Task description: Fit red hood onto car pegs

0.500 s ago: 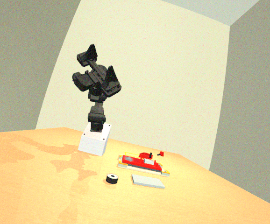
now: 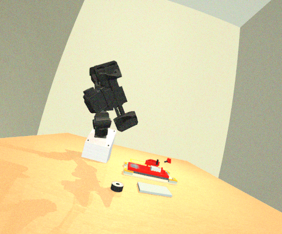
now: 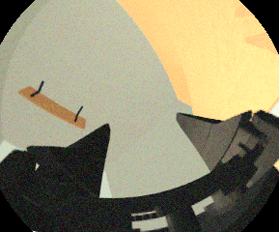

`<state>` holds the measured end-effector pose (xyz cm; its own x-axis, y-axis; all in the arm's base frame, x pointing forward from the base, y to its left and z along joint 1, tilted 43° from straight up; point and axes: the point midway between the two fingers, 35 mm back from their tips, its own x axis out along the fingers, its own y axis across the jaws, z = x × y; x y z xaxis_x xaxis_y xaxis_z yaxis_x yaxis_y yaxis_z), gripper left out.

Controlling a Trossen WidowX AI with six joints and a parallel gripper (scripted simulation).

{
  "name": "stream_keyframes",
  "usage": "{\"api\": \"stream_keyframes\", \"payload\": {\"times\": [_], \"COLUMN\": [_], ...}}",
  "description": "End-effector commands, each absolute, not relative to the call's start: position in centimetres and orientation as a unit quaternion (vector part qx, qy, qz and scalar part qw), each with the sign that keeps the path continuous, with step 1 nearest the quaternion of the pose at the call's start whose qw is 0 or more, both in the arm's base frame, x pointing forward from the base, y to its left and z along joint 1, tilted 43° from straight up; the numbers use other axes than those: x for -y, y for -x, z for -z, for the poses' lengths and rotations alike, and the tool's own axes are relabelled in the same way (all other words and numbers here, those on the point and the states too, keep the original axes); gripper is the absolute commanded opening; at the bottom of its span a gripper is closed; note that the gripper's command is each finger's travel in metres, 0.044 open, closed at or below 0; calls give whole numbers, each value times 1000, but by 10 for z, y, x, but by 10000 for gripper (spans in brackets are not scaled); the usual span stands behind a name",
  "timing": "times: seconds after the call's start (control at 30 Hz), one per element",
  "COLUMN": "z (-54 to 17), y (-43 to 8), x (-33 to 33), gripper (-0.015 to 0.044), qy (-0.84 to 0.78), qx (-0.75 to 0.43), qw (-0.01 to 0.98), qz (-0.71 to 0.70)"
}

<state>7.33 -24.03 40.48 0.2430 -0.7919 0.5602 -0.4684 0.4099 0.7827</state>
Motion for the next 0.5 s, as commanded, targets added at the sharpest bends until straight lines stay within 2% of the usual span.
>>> {"api": "stream_keyframes", "payload": {"times": [0.0, 0.23, 0.47], "z": [-386, -333, -268], "y": [-104, -185, -271], "x": [269, 301, 294], "gripper": [440, 440, 440], "qy": [-547, -573, -565], "qx": [550, 398, 210], "qw": [596, 638, 693], "qz": [207, 326, 396]}}
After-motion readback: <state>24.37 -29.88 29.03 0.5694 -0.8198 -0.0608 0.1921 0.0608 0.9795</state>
